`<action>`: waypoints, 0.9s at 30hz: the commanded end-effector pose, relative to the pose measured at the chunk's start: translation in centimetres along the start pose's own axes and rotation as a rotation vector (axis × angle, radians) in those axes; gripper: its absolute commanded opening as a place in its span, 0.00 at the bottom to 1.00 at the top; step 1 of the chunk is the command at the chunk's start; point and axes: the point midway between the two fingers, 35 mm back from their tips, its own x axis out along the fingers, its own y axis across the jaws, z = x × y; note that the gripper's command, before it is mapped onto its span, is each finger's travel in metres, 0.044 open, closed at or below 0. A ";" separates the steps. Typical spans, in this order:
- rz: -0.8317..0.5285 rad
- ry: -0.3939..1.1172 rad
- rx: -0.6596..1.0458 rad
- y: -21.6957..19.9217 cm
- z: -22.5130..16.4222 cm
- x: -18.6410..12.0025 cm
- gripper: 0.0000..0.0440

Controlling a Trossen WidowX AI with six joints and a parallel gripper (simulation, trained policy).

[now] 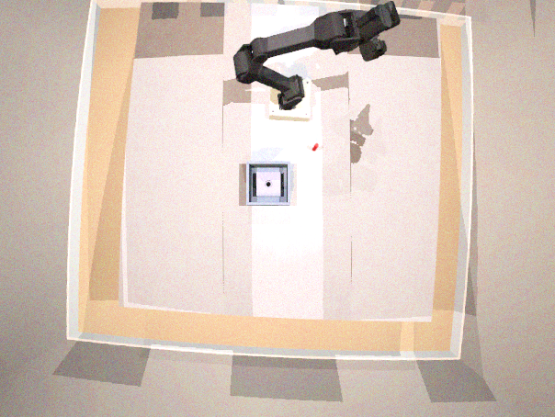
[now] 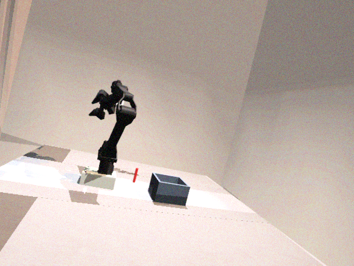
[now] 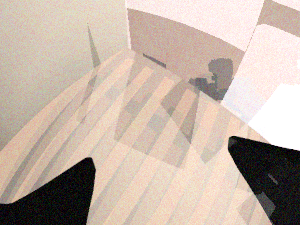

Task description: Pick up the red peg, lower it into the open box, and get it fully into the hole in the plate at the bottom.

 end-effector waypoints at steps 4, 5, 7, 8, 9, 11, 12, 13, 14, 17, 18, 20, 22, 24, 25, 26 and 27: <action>-0.062 -0.209 0.038 -1.9 6.2 0.6 1.00; -0.073 -0.241 0.045 -2.2 7.2 0.5 1.00; -0.096 -0.303 0.061 -2.9 9.0 0.3 1.00; -0.109 -0.334 0.069 -3.2 9.9 0.1 1.00; -0.122 -0.364 0.079 -3.6 10.8 -0.1 1.00; -0.150 -0.423 0.099 -4.4 12.5 -0.6 1.00; -0.165 -0.452 0.110 -4.8 13.3 -0.8 1.00; -0.180 -0.480 0.121 -5.3 14.1 -1.1 1.00; -0.196 -0.507 0.134 -5.7 14.9 -1.5 1.00; -0.246 -0.586 0.175 -7.2 17.1 -2.6 1.00; -0.264 -0.611 0.190 -7.7 17.8 -3.0 1.00; -0.300 -0.659 0.224 -8.8 19.0 -3.9 1.00; -0.336 -0.704 0.261 -9.9 20.1 -4.9 1.00; -0.373 -0.745 0.302 -11.0 21.1 -5.8 1.00; -0.392 -0.765 0.323 -11.6 21.6 -6.3 1.00; -0.410 -0.784 0.346 -12.2 22.0 -6.8 1.00; -0.428 -0.802 0.369 -12.8 22.4 -7.3 1.00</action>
